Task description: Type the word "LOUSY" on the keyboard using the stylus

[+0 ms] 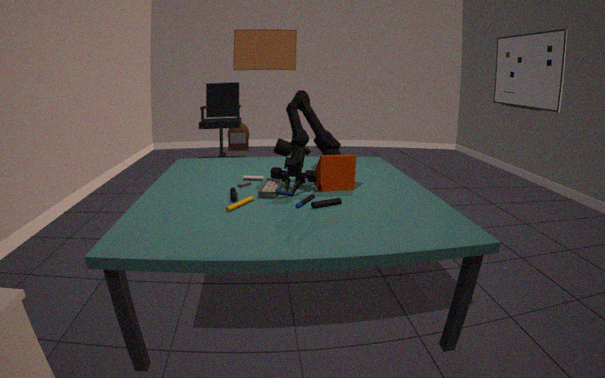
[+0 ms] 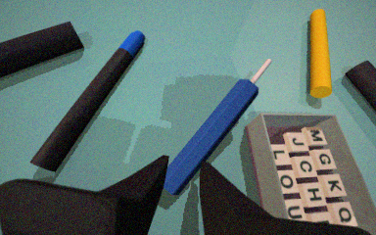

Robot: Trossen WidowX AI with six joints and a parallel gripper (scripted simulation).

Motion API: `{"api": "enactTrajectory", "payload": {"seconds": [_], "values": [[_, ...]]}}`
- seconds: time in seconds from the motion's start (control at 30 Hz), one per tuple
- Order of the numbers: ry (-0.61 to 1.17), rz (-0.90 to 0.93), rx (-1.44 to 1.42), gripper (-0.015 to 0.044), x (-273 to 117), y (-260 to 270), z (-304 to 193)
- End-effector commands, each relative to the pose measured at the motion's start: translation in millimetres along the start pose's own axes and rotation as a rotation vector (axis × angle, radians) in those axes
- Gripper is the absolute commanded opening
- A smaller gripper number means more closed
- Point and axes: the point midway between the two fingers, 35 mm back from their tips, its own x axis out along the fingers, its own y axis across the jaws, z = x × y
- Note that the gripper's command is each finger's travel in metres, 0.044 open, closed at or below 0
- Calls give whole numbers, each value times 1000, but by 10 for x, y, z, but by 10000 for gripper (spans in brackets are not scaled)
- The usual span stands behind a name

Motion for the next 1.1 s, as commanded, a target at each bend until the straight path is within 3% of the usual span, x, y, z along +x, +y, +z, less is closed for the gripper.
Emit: {"api": "enactTrajectory", "payload": {"seconds": [0.0,0.3,0.53,0.87,1.07], "values": [[0,0,0,150,0,-2,0],[1,1,0,150,-53,-11,61],[5,5,-3,150,-426,0,373],[12,8,1,150,-407,10,367],[153,-184,308,150,-204,-143,632]]}}
